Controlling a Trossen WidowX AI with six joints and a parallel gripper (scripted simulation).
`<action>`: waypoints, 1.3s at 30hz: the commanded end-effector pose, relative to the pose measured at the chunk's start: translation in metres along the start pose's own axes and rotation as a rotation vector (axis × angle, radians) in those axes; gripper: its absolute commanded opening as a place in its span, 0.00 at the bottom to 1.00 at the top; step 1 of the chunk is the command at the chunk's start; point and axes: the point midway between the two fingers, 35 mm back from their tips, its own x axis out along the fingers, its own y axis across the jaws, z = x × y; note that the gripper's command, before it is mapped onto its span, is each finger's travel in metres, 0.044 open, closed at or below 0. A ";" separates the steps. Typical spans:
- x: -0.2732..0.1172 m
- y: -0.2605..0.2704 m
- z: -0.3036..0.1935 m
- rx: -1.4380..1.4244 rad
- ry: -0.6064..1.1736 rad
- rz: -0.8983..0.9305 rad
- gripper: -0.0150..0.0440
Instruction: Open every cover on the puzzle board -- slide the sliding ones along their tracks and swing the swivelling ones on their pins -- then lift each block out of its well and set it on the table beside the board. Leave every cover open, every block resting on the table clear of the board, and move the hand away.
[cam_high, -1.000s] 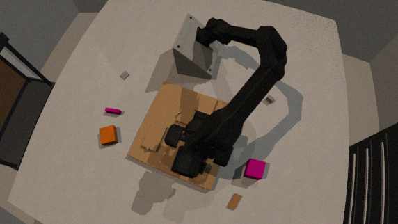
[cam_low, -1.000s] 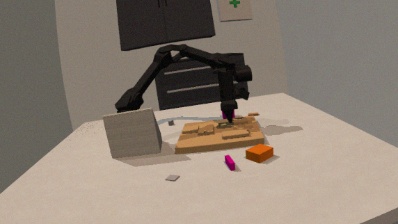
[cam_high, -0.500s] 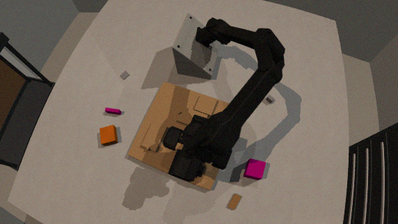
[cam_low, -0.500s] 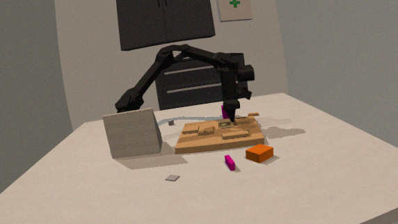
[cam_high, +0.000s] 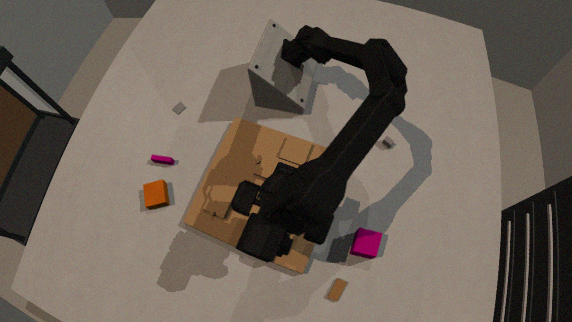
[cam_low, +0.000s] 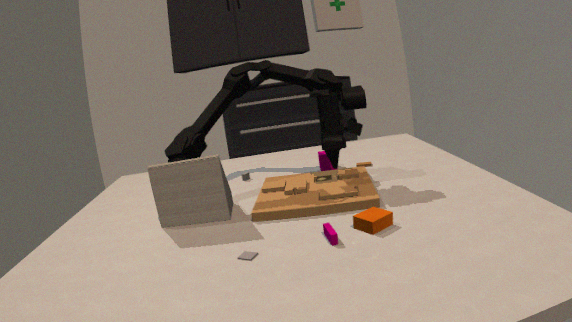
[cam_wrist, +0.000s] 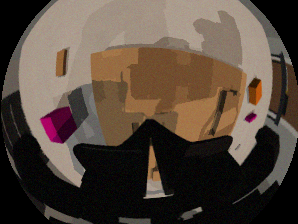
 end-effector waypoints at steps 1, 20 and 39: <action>-0.008 0.000 0.002 -0.006 -0.005 -0.002 0.25; -0.024 -0.005 -0.003 -0.066 -0.001 0.000 0.25; -0.041 -0.062 -0.089 -0.918 0.003 -0.014 0.25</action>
